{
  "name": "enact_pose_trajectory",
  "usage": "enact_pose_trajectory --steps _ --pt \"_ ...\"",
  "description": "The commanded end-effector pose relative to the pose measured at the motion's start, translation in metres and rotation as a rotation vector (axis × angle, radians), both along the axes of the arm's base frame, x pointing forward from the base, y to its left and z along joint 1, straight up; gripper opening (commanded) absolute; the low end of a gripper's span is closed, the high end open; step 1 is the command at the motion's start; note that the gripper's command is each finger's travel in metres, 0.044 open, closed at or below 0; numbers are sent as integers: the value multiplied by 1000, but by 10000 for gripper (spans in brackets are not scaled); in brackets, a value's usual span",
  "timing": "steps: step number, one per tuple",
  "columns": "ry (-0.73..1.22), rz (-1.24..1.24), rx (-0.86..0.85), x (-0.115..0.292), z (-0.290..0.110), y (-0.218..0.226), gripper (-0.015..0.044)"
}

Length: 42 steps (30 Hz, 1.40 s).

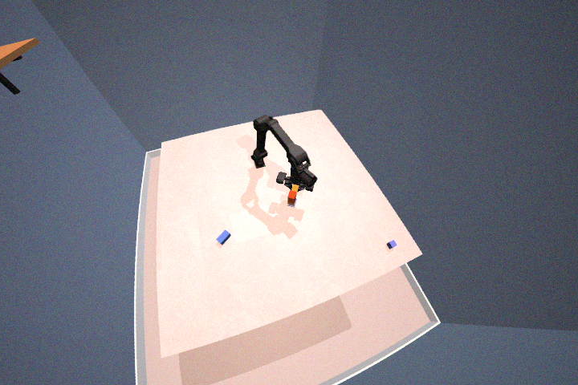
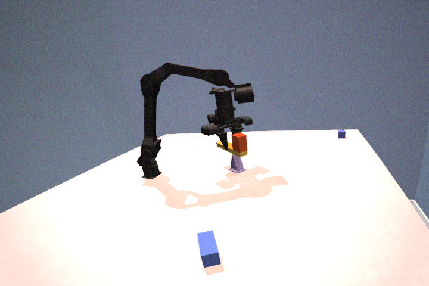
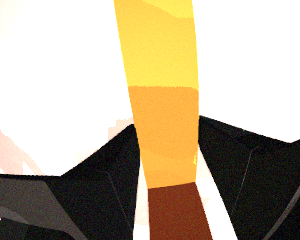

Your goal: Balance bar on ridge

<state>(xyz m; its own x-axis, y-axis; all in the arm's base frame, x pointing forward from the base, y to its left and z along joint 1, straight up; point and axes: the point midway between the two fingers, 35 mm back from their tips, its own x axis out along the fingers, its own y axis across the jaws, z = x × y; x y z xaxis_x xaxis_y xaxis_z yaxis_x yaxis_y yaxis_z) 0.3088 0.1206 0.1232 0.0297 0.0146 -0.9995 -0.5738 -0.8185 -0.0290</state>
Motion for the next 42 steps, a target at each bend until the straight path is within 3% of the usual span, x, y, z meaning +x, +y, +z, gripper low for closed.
enact_pose_trajectory --steps 1,42 --pt "-1 1 -3 0 -1 -1 0" --pt "-1 1 -3 0 -4 -1 0"
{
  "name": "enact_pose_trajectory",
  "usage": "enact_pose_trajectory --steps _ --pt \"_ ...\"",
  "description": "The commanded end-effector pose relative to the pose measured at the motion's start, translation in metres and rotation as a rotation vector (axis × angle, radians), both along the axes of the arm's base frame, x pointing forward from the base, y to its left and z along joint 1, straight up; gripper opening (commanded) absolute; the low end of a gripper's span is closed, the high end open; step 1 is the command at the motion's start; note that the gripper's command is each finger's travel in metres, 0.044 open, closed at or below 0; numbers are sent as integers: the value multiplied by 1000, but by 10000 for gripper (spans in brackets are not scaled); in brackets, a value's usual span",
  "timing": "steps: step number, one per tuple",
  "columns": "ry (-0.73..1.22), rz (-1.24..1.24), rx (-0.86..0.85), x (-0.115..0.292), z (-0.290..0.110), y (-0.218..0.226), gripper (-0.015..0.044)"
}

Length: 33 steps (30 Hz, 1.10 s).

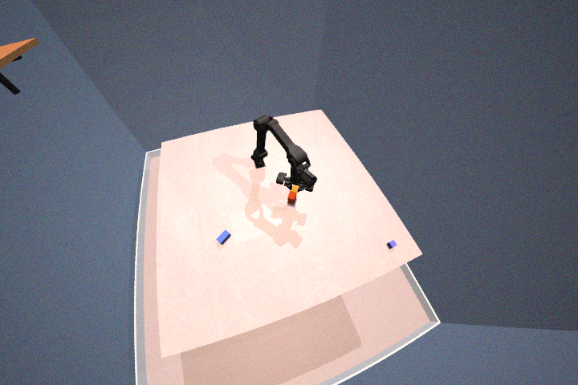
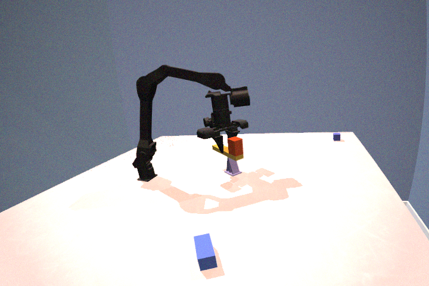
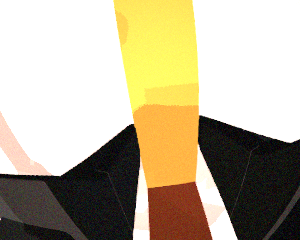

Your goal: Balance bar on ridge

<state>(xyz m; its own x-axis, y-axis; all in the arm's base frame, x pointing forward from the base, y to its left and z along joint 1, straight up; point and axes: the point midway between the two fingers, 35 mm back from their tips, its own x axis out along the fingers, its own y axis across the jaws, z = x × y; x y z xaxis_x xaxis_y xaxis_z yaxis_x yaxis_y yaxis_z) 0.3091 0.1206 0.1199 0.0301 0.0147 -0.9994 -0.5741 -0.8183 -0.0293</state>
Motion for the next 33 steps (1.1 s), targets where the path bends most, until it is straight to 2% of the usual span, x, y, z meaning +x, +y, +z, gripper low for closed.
enact_pose_trajectory --steps 1,33 --pt "-1 2 -3 0 -1 -1 0" --pt "0 2 -3 0 -4 -1 0"
